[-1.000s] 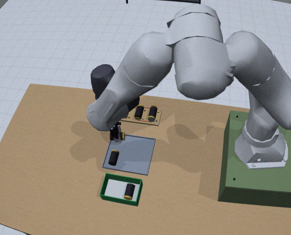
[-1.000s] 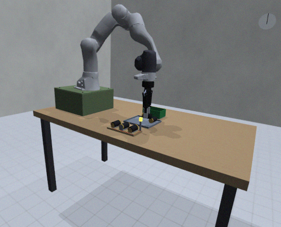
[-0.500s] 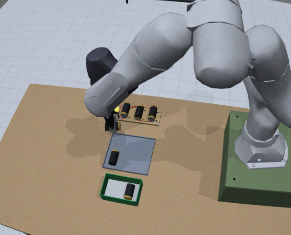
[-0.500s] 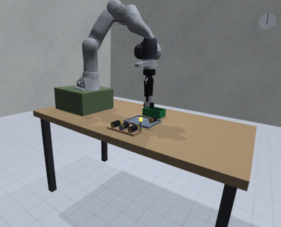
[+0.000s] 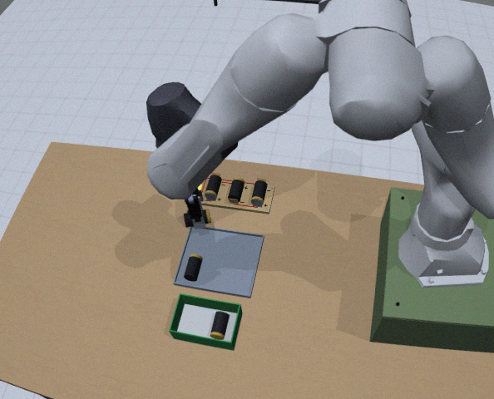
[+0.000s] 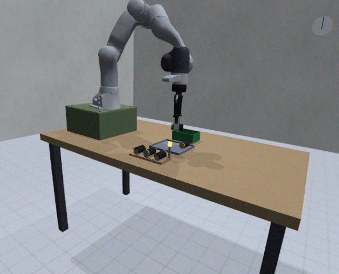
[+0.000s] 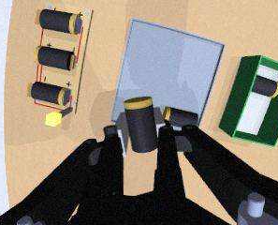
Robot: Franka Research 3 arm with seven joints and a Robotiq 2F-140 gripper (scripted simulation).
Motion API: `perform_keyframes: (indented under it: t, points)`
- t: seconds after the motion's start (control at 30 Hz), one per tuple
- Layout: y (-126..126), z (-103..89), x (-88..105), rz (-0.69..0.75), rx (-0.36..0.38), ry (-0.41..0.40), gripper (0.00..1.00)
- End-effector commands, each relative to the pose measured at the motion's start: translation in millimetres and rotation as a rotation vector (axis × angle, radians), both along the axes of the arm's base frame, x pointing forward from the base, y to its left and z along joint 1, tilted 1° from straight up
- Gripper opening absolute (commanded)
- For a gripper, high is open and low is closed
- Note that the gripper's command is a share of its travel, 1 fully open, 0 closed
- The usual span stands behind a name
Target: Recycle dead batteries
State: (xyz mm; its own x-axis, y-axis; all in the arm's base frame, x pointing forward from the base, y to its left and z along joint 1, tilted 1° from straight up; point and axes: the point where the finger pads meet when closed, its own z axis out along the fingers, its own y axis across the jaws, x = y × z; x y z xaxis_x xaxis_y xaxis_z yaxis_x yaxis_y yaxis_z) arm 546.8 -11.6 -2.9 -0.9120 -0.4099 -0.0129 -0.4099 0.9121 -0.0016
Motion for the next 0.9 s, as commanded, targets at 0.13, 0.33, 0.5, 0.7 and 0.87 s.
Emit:
perform_keyframes:
  t: [0.13,0.33,0.5,0.7,0.87]
  points:
    - [-2.5,1.6,1.6,0.515,-0.016,-0.005,0.16]
    - [-2.5,1.6,1.6,0.925,-0.022,-0.005,0.16]
    - [-2.5,1.6,1.6,1.114,-0.024,-0.005,0.16]
    - [-2.5,1.7,1.6,1.151,-0.025,-0.005,0.16]
    - [-2.5,1.7,1.6,1.151,-0.025,-0.005,0.16]
